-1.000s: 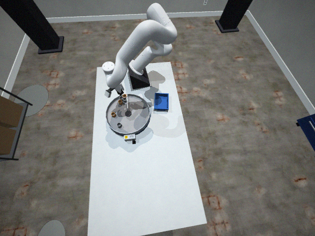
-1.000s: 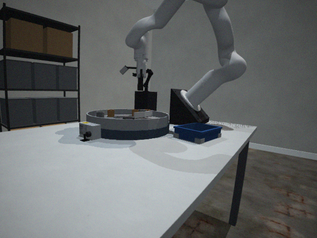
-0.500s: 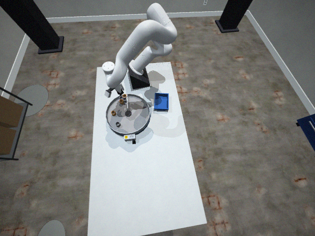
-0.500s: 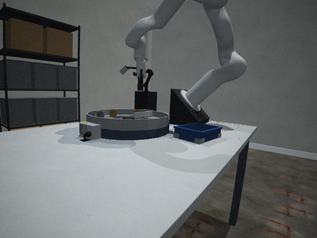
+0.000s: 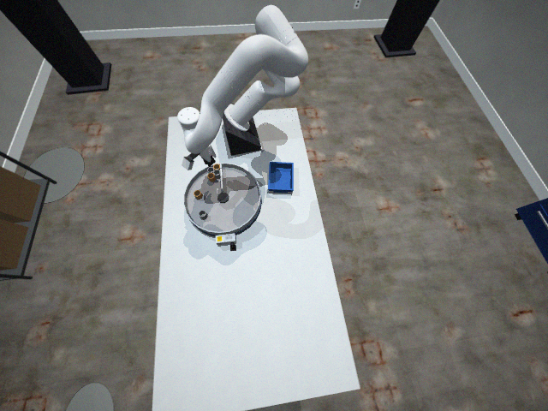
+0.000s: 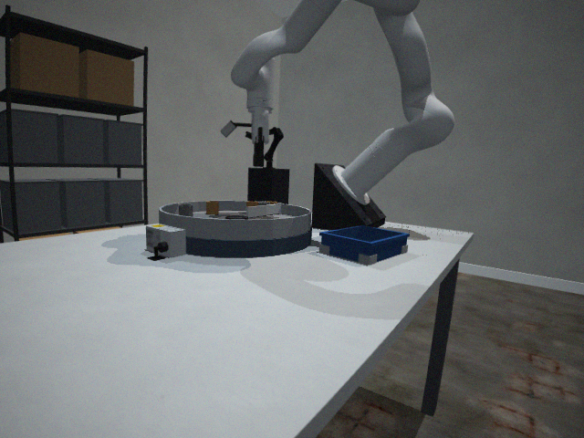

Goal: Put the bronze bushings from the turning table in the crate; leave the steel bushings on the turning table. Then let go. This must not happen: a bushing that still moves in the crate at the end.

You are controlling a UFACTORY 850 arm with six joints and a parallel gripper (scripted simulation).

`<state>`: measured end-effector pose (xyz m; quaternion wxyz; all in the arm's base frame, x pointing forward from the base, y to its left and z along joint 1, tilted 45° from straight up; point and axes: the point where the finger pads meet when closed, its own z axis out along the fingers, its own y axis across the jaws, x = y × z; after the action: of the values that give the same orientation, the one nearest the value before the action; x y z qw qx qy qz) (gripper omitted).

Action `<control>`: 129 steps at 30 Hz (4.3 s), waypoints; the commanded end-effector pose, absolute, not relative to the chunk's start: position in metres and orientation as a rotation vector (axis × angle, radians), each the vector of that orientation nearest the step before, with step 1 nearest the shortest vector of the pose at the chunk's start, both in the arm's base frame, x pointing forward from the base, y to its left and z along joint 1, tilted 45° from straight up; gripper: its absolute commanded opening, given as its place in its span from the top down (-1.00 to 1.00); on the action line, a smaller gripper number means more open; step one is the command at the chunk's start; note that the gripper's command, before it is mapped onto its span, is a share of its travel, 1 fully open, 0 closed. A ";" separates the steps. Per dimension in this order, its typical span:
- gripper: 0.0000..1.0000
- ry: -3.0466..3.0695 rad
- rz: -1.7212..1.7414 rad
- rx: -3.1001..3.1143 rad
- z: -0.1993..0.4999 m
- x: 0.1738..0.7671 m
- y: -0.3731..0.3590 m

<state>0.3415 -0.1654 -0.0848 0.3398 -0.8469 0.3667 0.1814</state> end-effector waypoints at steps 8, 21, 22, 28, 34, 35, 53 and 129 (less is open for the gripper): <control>0.69 0.955 0.470 -2.205 -0.085 0.342 -0.166; 0.69 0.955 0.470 -2.205 -0.085 0.342 -0.166; 0.69 0.955 0.470 -2.205 -0.085 0.342 -0.166; 0.69 0.955 0.470 -2.205 -0.085 0.342 -0.166; 0.69 0.955 0.470 -2.205 -0.085 0.342 -0.166; 0.69 0.955 0.470 -2.205 -0.085 0.342 -0.166; 0.69 0.955 0.470 -2.205 -0.085 0.342 -0.166; 0.69 0.955 0.470 -2.205 -0.085 0.342 -0.166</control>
<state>0.3415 -0.1654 -0.0848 0.3398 -0.8469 0.3667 0.1814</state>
